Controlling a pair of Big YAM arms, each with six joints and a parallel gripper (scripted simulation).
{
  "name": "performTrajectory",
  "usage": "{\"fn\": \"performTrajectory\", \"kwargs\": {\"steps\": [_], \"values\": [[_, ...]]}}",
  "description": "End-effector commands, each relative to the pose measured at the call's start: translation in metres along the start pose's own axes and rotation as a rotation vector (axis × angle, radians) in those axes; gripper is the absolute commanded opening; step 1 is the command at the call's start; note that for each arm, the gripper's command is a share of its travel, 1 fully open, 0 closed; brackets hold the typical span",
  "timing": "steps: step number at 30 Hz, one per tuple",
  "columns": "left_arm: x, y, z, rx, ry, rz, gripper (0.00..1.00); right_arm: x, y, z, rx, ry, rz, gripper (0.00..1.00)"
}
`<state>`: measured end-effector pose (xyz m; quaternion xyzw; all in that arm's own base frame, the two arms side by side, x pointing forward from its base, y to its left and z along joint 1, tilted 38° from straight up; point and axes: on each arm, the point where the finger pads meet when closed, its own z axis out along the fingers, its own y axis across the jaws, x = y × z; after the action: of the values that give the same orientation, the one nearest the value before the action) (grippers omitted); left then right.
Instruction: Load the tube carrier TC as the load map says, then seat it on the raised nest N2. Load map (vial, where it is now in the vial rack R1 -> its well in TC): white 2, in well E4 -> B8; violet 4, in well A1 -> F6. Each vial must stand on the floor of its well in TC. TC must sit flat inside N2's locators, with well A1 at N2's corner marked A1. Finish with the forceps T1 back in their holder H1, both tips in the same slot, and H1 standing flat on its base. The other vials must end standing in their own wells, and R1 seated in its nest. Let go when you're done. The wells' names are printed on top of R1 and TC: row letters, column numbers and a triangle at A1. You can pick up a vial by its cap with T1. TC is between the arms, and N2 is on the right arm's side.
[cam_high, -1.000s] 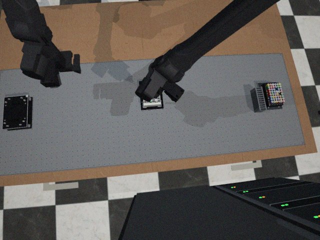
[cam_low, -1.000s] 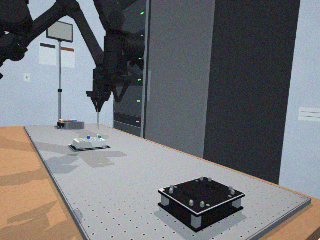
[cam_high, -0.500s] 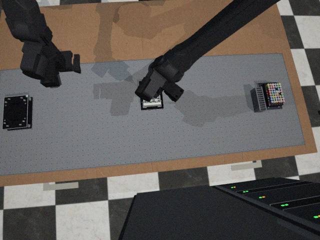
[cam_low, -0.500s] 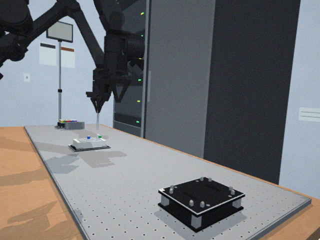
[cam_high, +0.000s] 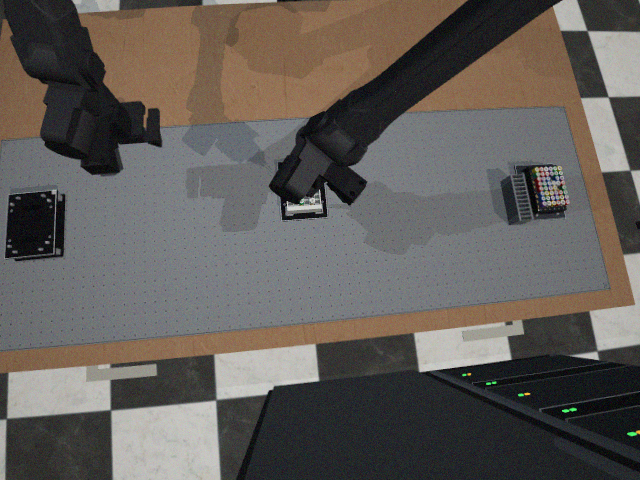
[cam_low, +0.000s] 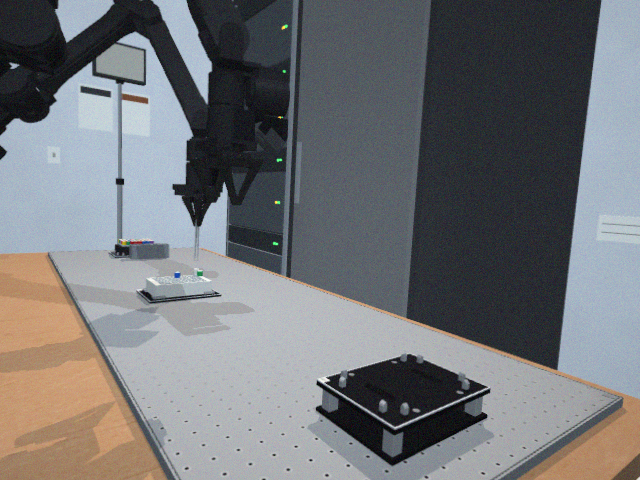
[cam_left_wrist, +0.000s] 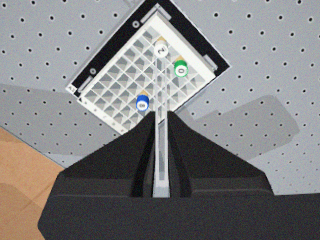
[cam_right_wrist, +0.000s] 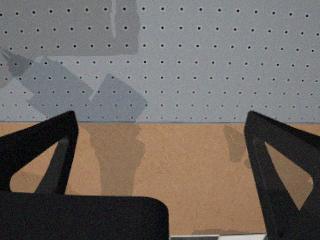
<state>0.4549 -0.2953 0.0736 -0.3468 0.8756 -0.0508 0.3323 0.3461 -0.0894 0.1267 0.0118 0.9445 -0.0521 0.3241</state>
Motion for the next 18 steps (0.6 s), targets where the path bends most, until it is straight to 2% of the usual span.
{"fn": "performTrajectory", "kwargs": {"steps": [1, 18], "values": [[-0.0088, -0.0122, 0.0071, 0.016, -0.006, -0.019, 0.07, -0.0091, -0.0022, -0.0043, 0.006, -0.017, 0.002, 1.00], [-0.0092, -0.0072, 0.0116, 0.010, -0.004, -0.015, 0.07, -0.0091, -0.0022, -0.0043, 0.006, -0.017, 0.002, 1.00]]}}
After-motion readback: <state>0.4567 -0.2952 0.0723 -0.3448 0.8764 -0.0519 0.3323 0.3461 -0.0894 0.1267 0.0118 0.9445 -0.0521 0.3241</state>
